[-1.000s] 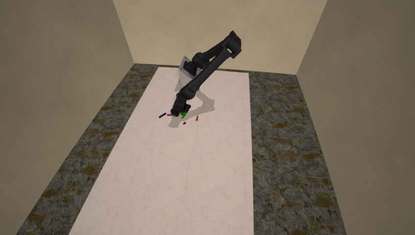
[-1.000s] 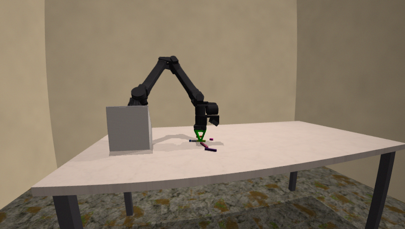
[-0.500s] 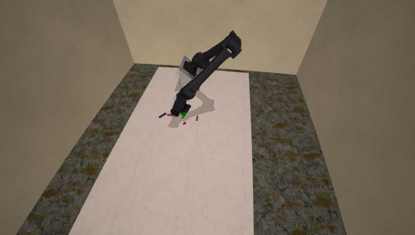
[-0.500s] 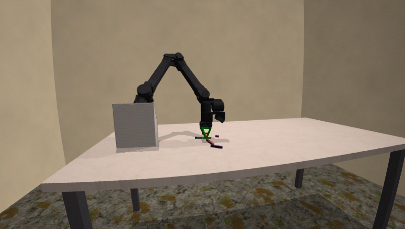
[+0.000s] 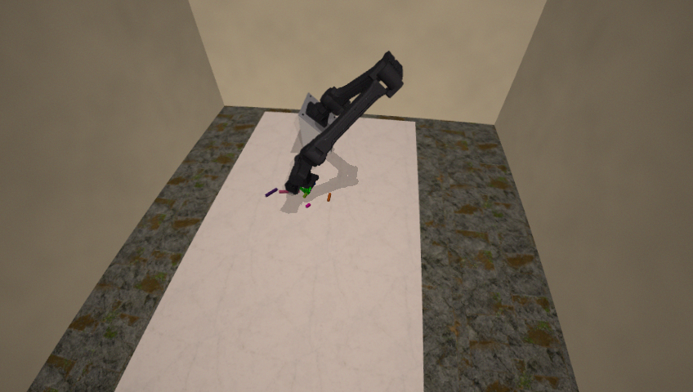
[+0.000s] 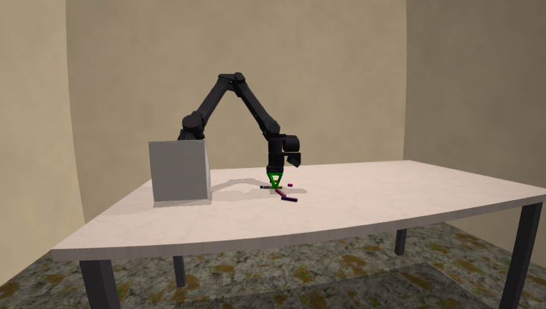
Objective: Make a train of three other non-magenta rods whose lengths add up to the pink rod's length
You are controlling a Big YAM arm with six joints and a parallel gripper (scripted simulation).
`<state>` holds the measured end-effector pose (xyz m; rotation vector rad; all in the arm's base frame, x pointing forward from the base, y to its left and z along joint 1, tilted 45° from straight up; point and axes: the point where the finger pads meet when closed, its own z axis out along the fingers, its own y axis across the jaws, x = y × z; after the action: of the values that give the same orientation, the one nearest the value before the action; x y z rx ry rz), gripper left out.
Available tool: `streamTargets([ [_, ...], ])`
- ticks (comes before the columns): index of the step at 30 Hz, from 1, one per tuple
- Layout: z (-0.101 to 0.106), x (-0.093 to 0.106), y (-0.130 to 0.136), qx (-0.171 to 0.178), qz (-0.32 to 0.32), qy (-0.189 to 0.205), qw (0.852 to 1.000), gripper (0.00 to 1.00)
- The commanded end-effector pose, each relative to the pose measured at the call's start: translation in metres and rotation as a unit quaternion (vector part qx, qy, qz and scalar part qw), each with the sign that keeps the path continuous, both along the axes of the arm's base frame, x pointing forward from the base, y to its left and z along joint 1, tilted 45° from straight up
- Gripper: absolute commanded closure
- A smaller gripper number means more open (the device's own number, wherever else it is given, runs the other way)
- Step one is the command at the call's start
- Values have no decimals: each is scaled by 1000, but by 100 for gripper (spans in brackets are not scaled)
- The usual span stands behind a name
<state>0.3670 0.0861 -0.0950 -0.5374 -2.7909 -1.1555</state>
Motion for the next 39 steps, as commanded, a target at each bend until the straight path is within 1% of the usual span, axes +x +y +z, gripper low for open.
streamTargets([
  [1, 2, 5, -2, 1, -5, -5, 1000, 81],
  [3, 2, 5, -2, 1, -5, -5, 1000, 81],
  [4, 2, 5, -2, 1, -5, -5, 1000, 77],
  [16, 3, 5, -3, 1, -6, -6, 1000, 77],
  [23, 22, 17, -22, -2, -10, -23, 1000, 77],
  [28, 40, 16, -40, -4, -9, -24, 1000, 77],
  [30, 40, 16, -40, -4, -9, -24, 1000, 77],
  [35, 60, 15, -61, -7, -9, -25, 1000, 77],
  [39, 72, 14, -72, -7, -9, -26, 1000, 77],
])
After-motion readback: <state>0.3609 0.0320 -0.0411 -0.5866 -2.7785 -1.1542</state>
